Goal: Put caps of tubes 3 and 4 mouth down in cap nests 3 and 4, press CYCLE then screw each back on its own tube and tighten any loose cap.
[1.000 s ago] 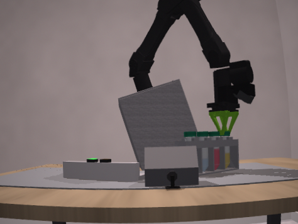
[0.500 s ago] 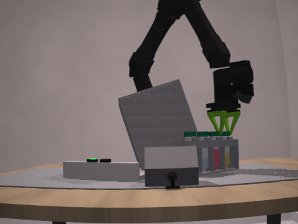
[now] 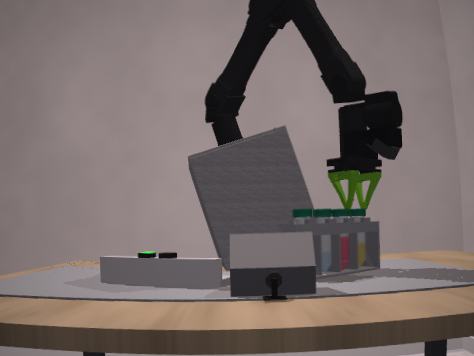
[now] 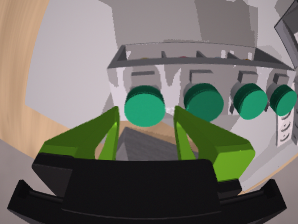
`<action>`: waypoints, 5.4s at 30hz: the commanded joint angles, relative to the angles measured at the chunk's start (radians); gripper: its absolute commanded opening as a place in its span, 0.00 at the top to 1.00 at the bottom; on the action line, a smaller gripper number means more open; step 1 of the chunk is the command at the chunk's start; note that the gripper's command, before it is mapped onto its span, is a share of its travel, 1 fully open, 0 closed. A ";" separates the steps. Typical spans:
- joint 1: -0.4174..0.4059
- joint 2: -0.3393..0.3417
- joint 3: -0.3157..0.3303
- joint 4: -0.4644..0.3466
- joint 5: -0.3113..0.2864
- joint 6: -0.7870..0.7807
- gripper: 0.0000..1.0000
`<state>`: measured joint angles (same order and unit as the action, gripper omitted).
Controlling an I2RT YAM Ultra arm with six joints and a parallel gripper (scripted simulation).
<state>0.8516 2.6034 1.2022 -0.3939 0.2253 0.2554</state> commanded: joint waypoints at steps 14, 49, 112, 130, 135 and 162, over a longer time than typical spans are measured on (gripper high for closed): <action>0.005 -0.120 -0.008 -0.082 0.001 -0.085 0.51; -0.146 -0.065 -0.046 0.048 0.029 -0.487 0.51; -0.156 -0.037 -0.057 0.089 0.031 -0.337 1.00; -0.156 -0.037 -0.057 0.089 0.031 -0.017 1.00; -0.156 -0.036 -0.056 0.089 0.031 -0.008 1.00; -0.135 -0.120 -0.064 0.009 0.028 0.013 0.51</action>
<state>0.7033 2.5198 1.1366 -0.3668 0.2535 0.2604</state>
